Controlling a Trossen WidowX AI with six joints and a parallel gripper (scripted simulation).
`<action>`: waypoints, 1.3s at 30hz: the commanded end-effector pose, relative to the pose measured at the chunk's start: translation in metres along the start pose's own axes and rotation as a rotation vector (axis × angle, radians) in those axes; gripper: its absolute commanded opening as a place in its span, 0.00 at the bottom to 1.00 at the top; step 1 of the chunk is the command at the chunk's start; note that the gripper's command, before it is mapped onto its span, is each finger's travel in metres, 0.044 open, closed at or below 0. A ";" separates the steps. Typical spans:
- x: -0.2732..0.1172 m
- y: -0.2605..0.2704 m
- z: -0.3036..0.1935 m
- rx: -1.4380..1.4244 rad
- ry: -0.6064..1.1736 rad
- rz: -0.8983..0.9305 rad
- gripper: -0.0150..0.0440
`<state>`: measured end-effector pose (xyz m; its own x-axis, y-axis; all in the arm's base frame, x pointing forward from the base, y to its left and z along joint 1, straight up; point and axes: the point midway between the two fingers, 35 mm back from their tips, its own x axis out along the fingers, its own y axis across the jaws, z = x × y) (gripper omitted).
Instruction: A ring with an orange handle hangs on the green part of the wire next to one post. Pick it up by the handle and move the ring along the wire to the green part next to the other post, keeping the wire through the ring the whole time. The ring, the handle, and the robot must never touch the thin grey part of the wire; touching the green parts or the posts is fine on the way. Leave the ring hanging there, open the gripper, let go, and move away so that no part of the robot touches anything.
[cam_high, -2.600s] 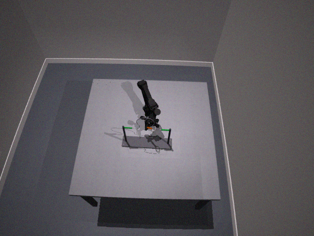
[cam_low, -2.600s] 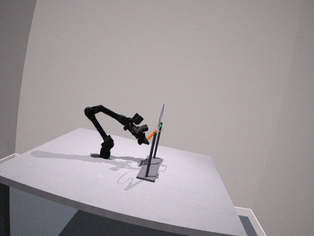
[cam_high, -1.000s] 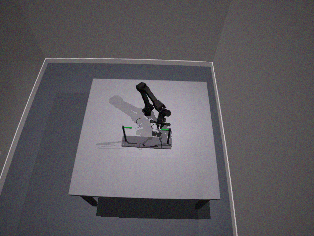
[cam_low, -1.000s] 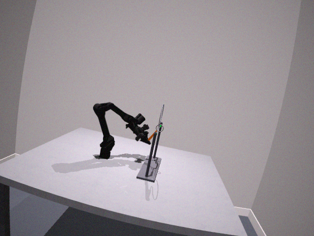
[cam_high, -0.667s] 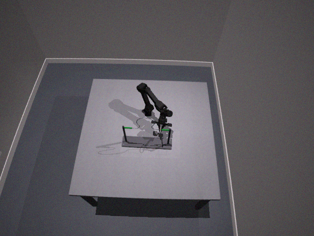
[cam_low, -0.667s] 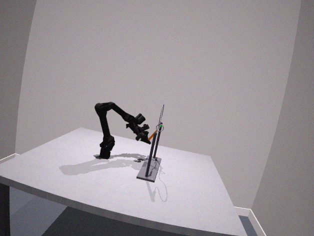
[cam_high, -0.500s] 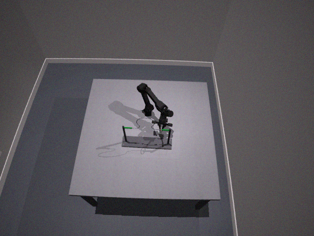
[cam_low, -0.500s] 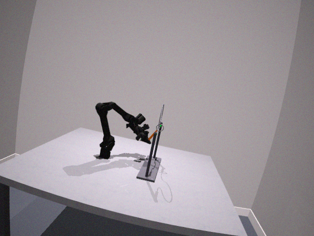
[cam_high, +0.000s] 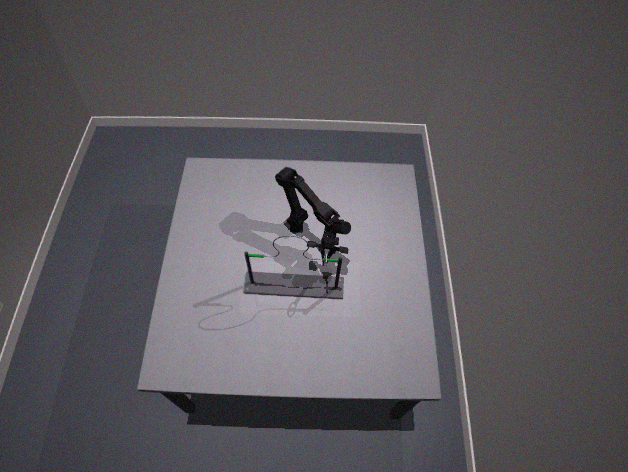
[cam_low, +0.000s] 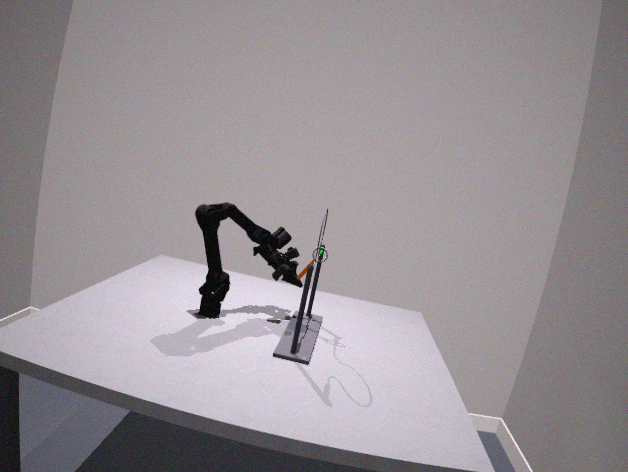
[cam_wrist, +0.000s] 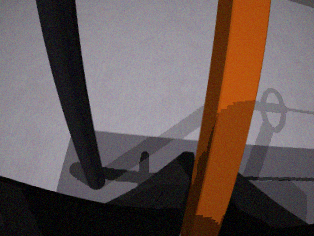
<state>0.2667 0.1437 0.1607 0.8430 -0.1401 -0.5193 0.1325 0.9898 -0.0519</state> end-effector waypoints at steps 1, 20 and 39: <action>-0.001 0.005 0.003 0.008 -0.008 -0.003 0.00; 0.008 0.006 -0.011 0.008 -0.008 -0.003 0.00; 0.007 0.007 -0.010 0.005 -0.006 0.002 0.09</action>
<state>0.2684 0.1501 0.1479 0.8464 -0.1381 -0.5143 0.1334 0.9900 -0.0464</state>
